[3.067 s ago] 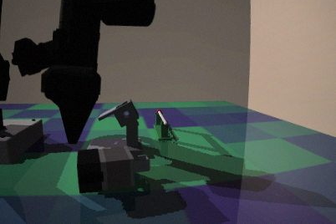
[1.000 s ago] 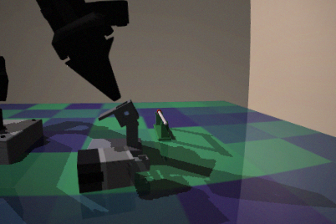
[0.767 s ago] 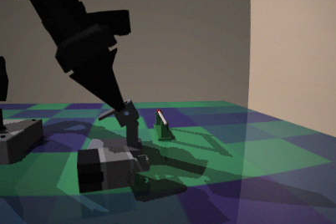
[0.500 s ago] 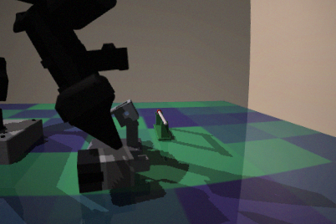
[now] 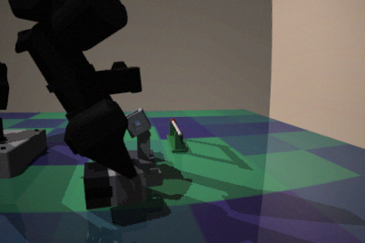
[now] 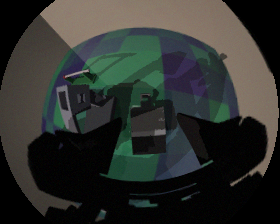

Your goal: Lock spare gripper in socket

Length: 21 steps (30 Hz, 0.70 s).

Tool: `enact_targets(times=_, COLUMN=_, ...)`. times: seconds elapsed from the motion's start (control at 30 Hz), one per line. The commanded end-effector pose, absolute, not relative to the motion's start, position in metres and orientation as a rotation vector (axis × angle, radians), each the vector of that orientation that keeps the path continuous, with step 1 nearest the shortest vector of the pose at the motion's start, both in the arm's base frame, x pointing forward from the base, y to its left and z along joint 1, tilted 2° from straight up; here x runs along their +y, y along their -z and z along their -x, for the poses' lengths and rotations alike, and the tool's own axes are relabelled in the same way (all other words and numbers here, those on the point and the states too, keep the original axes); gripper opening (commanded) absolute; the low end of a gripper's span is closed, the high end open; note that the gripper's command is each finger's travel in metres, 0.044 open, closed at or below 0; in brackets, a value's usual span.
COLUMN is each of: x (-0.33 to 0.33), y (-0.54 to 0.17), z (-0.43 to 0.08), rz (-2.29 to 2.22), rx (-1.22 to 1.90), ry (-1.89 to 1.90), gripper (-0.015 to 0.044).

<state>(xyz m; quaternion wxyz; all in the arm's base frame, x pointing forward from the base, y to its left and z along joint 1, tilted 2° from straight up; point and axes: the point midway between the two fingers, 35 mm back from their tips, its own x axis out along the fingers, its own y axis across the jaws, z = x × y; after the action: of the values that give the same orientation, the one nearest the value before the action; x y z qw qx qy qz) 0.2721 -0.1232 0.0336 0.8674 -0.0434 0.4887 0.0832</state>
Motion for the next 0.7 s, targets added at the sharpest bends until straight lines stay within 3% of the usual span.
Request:
enact_targets(times=0.0, x=-0.122, y=-0.025, z=-0.270, rz=0.084, rx=1.033, ry=-0.174, gripper=0.0440)
enact_targets(times=0.67, x=-0.120, y=0.007, z=-0.269, rz=0.084, rx=1.033, ry=-0.175, gripper=0.0440)
